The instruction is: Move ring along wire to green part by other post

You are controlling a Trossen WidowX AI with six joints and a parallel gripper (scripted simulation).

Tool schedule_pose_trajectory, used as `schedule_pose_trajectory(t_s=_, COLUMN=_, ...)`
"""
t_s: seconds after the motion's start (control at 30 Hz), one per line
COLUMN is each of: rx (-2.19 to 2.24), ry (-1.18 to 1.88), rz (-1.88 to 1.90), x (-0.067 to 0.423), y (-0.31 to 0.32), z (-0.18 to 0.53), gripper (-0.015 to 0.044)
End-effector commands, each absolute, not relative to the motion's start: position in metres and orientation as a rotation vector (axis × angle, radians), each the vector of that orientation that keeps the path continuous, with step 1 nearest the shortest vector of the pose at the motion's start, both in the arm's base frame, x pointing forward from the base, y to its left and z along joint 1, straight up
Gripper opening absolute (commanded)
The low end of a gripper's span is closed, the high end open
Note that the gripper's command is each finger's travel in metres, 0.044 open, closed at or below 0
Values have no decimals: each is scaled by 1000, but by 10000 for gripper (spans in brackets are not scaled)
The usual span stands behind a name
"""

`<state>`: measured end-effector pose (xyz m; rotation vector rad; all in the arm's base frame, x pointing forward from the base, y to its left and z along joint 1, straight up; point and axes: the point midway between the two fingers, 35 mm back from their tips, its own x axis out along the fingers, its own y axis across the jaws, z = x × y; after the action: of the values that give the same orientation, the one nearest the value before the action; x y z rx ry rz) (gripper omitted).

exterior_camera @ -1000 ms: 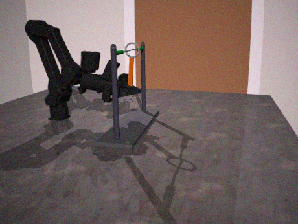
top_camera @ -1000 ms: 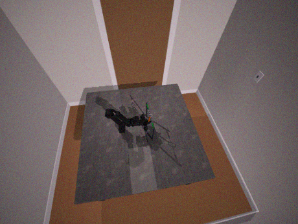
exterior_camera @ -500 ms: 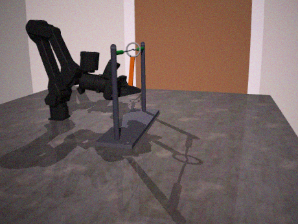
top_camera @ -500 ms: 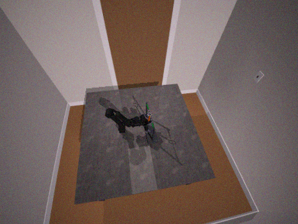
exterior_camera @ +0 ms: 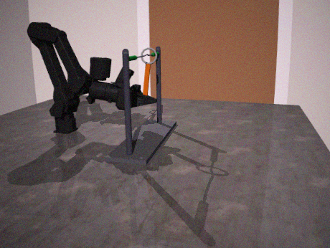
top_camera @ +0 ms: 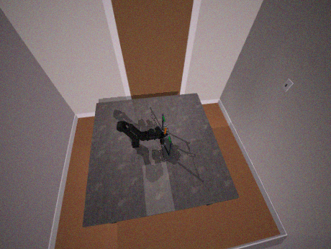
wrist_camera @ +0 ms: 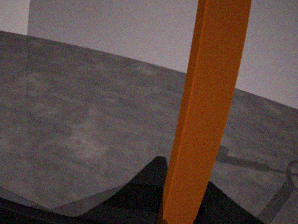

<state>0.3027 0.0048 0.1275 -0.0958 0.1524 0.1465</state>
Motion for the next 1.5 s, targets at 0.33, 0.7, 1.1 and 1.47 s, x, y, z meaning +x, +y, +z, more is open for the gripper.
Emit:
schedule_pose_trajectory(t_s=0.33, rx=-39, ry=223, rz=107, x=290, y=24, z=130, gripper=-150)
schedule_pose_trajectory(t_s=0.7, rx=-10, ry=223, rz=95, x=289, y=39, z=130, gripper=-150)
schedule_pose_trajectory(t_s=1.1, rx=-2, ry=220, rz=94, x=288, y=52, z=130, gripper=-150)
schedule_pose_trajectory(t_s=1.47, rx=-1, ry=218, rz=97, x=288, y=63, z=130, gripper=-150)
